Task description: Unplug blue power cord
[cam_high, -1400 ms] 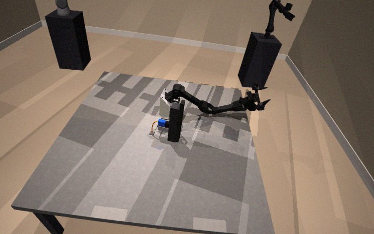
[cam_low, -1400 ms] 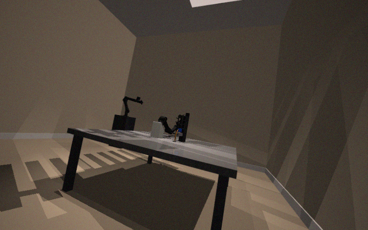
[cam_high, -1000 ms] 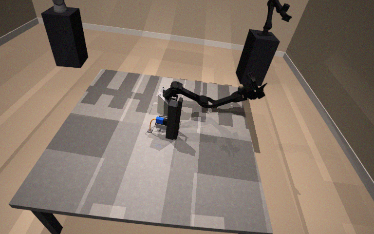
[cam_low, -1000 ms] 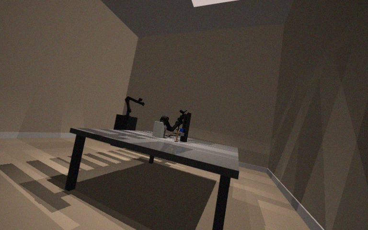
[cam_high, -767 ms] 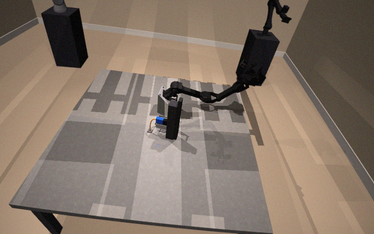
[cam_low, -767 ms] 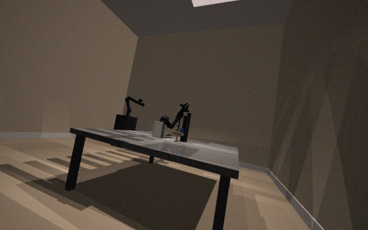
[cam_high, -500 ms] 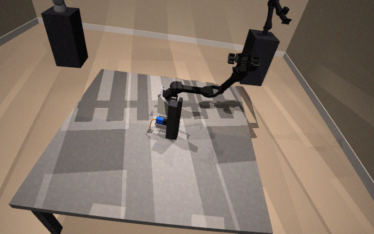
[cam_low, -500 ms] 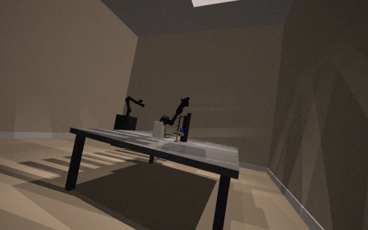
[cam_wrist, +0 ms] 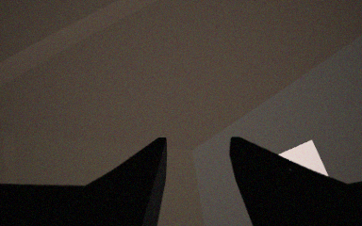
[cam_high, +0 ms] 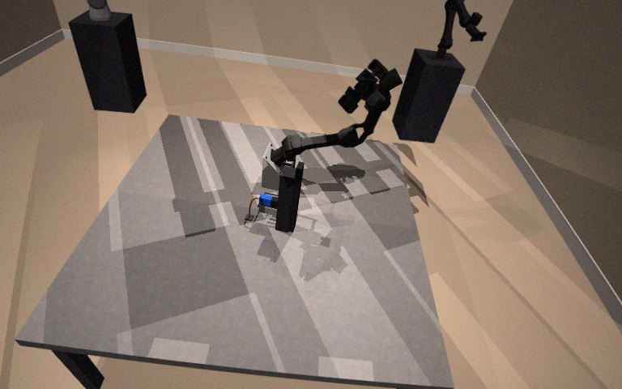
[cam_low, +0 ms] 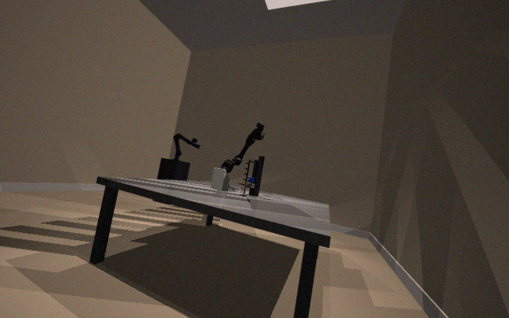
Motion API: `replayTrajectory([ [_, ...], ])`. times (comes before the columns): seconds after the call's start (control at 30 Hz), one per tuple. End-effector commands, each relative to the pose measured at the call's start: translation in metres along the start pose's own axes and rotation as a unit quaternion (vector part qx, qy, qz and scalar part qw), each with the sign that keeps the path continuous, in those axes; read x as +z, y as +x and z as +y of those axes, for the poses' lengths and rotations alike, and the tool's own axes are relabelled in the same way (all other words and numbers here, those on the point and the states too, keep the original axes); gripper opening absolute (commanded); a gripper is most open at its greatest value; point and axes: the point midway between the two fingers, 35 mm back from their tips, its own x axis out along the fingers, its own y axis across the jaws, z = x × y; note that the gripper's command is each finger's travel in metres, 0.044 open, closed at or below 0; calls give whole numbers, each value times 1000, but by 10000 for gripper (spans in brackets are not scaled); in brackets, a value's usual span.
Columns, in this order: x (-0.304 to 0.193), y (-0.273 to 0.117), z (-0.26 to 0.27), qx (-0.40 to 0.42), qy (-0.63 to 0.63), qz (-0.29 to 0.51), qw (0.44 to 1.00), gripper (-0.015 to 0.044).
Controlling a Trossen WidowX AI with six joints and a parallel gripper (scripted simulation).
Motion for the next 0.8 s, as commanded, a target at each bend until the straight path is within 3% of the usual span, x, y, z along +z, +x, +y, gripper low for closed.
replayTrajectory([
  [0.0, -18, 52, 49, 107, 142, 4, 984, 160],
  [0.17, -29, 96, 111, 220, 297, 34, 929, 160],
  [0.37, -34, 131, 199, 346, 464, 118, 807, 160],
  [0.57, -36, 144, 285, 430, 581, 245, 646, 160],
  [0.77, -39, 133, 348, 452, 624, 367, 522, 160],
])
